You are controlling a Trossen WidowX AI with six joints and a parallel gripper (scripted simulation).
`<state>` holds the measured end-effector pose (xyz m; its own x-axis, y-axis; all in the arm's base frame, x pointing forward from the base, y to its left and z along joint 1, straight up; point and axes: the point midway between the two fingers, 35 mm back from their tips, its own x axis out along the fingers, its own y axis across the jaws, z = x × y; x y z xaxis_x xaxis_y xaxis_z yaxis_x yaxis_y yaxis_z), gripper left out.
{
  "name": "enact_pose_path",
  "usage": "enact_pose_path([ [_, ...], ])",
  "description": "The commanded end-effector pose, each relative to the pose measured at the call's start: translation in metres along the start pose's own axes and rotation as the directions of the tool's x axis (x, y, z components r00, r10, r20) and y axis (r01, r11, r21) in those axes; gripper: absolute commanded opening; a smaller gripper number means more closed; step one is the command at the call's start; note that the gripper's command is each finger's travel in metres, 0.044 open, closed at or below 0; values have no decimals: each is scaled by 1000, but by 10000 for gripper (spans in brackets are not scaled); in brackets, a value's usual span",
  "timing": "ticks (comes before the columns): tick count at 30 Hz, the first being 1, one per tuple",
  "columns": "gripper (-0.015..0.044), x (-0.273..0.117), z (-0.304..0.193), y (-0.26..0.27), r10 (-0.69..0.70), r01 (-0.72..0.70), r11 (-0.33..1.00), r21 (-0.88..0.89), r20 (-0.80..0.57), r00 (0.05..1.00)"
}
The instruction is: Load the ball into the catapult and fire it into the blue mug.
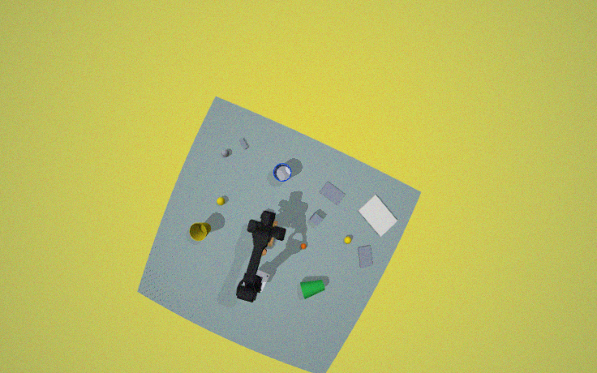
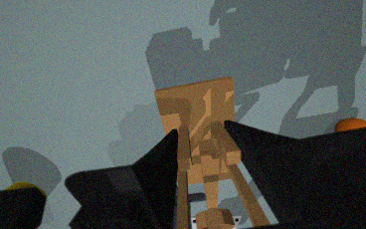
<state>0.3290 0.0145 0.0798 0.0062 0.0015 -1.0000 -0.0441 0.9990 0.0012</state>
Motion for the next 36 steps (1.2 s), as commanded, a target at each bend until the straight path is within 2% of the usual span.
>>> enact_pose_path([
  [1,0,-36,3,0,0,0,1000,0,25,1000],
  [8,0,-40,4,0,0,0,1000,0,23,1000],
  [36,0,6,5,-1,0,0,1000,1,22,1000],
])
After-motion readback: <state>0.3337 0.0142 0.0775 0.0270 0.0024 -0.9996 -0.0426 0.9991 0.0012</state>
